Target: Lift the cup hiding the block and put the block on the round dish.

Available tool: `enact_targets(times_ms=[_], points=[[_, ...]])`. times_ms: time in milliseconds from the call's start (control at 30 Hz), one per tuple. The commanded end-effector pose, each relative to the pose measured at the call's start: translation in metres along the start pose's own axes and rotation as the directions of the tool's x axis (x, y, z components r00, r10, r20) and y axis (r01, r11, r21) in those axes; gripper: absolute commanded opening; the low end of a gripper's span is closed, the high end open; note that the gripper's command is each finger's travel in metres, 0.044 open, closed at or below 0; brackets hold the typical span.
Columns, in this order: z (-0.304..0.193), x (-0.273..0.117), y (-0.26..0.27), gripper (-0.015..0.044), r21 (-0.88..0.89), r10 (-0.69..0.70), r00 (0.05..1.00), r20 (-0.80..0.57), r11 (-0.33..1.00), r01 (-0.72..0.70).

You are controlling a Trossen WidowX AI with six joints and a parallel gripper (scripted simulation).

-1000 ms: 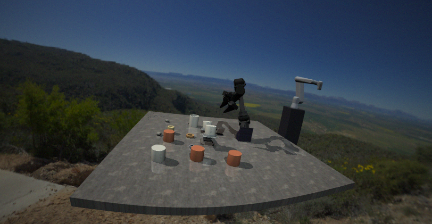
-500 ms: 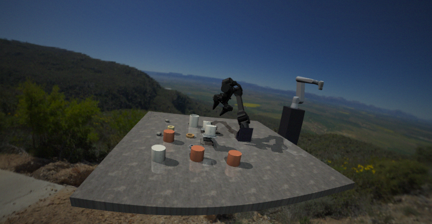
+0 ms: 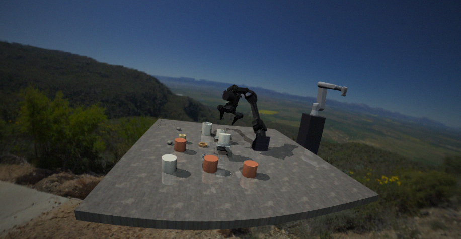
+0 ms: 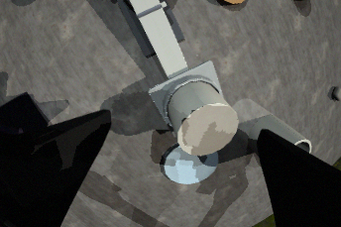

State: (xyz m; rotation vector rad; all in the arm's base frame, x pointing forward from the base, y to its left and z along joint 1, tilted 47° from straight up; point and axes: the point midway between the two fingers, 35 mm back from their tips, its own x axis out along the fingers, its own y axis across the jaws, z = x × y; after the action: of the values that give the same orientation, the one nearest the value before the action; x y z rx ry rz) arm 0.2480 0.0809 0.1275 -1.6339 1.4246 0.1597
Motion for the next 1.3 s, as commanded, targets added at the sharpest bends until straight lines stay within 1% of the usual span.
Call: enact_targets(times_ms=[0, 200, 467, 733, 833, 1267], points=[[-0.008, 0.011, -0.013, 0.0440, -0.135, 0.055, 0.998, -0.018, 0.989, -0.057], [-0.021, 0.028, -0.027, 0.0440, -0.317, 0.126, 0.991, -0.043, 0.939, -0.134], [-0.039, 0.046, -0.042, 0.0440, -0.495, 0.200, 0.978, -0.063, 0.844, -0.205], [-0.039, 0.048, -0.042, 0.0440, -0.499, 0.202, 0.977, -0.064, 0.842, -0.206], [-0.040, 0.060, -0.039, 0.0440, -0.498, 0.201, 0.977, -0.064, 0.842, -0.206], [-0.040, 0.076, -0.037, 0.0440, -0.498, 0.202, 0.977, -0.062, 0.842, -0.205]])
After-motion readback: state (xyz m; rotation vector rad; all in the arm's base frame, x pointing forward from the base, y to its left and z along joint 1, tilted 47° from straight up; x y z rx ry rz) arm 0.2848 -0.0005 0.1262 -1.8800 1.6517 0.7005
